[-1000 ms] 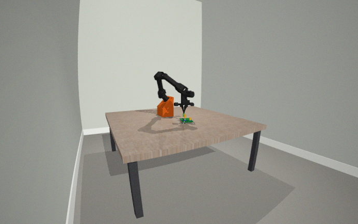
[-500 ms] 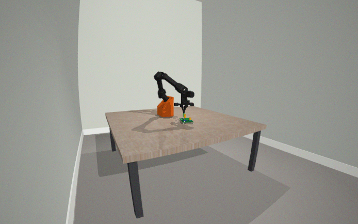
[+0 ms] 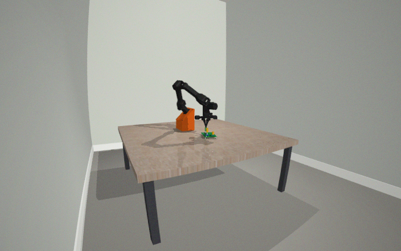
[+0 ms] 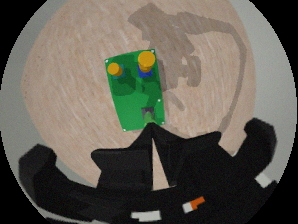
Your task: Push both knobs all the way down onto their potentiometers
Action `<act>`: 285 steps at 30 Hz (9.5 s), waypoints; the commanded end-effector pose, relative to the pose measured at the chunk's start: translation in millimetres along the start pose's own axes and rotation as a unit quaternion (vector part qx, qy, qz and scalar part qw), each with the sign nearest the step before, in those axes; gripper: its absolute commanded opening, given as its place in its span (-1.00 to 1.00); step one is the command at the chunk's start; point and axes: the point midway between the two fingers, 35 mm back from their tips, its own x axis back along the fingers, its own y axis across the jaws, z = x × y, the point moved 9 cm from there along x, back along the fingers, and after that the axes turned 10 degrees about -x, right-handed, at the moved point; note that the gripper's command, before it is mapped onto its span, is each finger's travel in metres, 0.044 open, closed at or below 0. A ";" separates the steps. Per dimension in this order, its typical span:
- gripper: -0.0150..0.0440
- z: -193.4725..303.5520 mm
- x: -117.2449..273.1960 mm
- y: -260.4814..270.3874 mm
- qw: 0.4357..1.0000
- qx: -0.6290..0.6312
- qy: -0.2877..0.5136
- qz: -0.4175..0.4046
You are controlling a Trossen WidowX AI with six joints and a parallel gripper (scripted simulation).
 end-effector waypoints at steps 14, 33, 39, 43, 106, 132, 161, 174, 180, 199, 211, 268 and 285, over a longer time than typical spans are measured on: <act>-0.49 -1.1 -11.2 0.1 1.000 -0.003 0.001 0.004; -0.49 -1.1 -12.0 0.1 1.000 -0.003 0.001 0.005; -0.49 -1.1 -12.5 0.1 1.000 -0.003 0.001 0.005; -0.49 -1.1 -12.8 0.1 1.000 -0.003 0.001 0.005; -0.49 -1.0 -15.8 0.0 1.000 -0.003 0.001 0.005; -0.49 -1.2 6.2 0.5 1.000 -0.003 0.001 0.004; -0.49 -32.5 25.0 11.4 0.970 0.244 -0.001 -0.013; -0.49 -55.9 39.0 14.2 0.892 0.452 -0.002 -0.006; -0.49 -66.4 45.6 14.7 0.841 0.541 -0.001 -0.003; -0.49 -84.1 39.8 14.0 0.730 0.683 0.002 0.003; -0.49 -84.2 33.6 13.9 0.730 0.683 0.002 0.003; -0.49 -84.1 12.1 13.5 0.730 0.683 0.002 0.003; -0.49 -84.1 7.0 13.5 0.730 0.683 0.002 0.003</act>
